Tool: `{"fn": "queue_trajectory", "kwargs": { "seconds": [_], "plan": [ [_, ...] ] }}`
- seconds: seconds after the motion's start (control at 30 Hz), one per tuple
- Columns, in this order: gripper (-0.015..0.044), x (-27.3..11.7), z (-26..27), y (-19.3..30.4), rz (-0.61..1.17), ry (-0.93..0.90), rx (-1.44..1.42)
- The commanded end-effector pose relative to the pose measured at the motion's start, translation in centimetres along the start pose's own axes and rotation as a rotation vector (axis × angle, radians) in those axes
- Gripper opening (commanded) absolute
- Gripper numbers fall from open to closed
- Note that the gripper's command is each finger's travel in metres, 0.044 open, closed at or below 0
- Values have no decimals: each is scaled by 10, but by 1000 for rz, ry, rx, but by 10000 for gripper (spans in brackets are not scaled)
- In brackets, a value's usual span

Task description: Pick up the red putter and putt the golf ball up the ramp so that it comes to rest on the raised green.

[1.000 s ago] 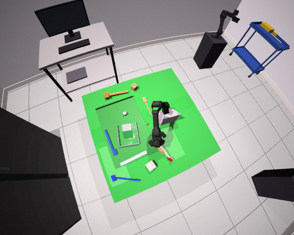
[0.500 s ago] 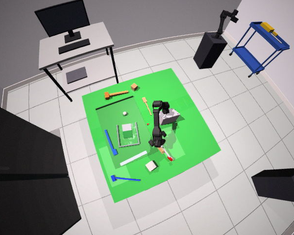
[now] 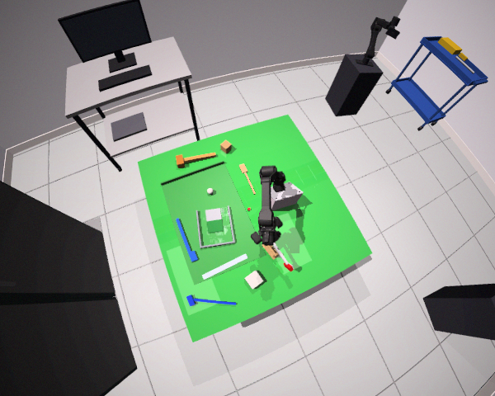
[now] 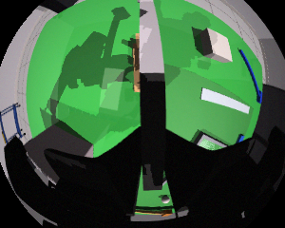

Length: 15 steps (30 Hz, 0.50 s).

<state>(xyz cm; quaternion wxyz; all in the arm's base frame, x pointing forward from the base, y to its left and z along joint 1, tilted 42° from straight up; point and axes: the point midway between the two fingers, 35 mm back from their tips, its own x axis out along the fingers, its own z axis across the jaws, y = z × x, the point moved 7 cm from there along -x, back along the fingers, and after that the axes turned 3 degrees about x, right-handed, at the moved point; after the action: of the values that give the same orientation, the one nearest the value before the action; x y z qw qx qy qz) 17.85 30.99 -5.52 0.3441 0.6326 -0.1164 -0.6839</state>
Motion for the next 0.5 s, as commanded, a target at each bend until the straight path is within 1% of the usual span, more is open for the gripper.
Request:
{"fn": "queue_trajectory", "kwargs": {
  "seconds": [0.0,0.47],
  "plan": [
    [0,-7,-8,19,-10,6,74],
    [0,-32,-31,112,-51,17,429]
  ]
}}
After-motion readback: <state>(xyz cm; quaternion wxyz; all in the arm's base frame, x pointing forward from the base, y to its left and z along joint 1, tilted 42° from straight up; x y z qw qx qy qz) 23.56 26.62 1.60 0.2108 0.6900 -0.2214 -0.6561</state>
